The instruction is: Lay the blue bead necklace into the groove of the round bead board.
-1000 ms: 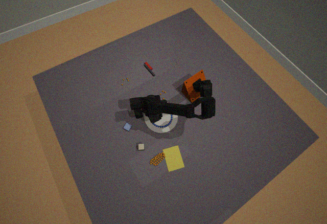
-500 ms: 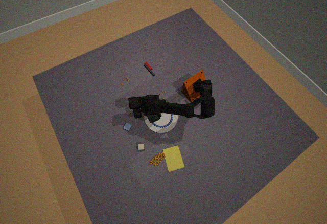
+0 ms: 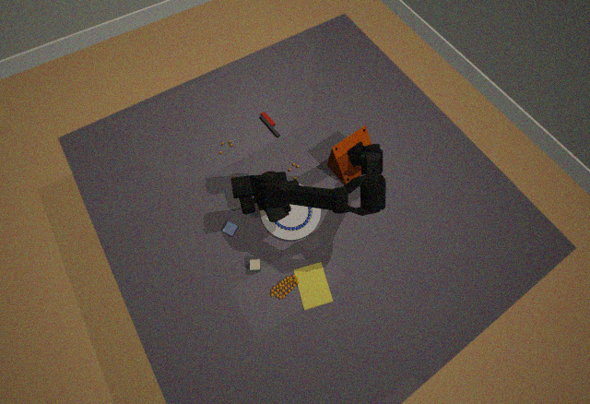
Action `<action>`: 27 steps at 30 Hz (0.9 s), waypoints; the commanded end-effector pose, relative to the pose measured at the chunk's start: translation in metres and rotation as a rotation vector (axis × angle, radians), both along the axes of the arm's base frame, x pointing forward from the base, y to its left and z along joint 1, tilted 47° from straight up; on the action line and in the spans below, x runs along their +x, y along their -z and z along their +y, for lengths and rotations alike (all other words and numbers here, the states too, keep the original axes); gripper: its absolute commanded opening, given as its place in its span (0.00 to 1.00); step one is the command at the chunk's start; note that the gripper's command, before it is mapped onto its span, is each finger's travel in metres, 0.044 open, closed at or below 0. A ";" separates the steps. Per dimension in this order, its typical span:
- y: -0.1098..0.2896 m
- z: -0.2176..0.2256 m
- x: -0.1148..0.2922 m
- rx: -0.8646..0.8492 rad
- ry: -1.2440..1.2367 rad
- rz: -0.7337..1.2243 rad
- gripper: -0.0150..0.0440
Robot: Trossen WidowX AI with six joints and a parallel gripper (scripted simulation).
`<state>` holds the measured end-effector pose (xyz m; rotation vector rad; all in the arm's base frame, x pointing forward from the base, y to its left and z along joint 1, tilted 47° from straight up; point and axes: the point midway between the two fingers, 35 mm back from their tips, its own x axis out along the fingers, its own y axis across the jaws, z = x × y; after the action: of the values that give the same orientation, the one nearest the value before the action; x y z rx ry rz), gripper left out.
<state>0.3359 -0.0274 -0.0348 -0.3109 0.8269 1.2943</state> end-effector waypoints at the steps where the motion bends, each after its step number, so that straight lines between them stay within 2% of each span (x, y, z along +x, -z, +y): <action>1: -0.001 0.000 0.000 0.000 -0.001 -0.002 0.57; 11: -0.001 -0.001 0.000 0.002 0.002 0.003 1.00; 27: -0.004 -0.004 0.000 0.003 0.003 0.003 1.00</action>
<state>0.3356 -0.0313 -0.0314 -0.3013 0.8290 1.2915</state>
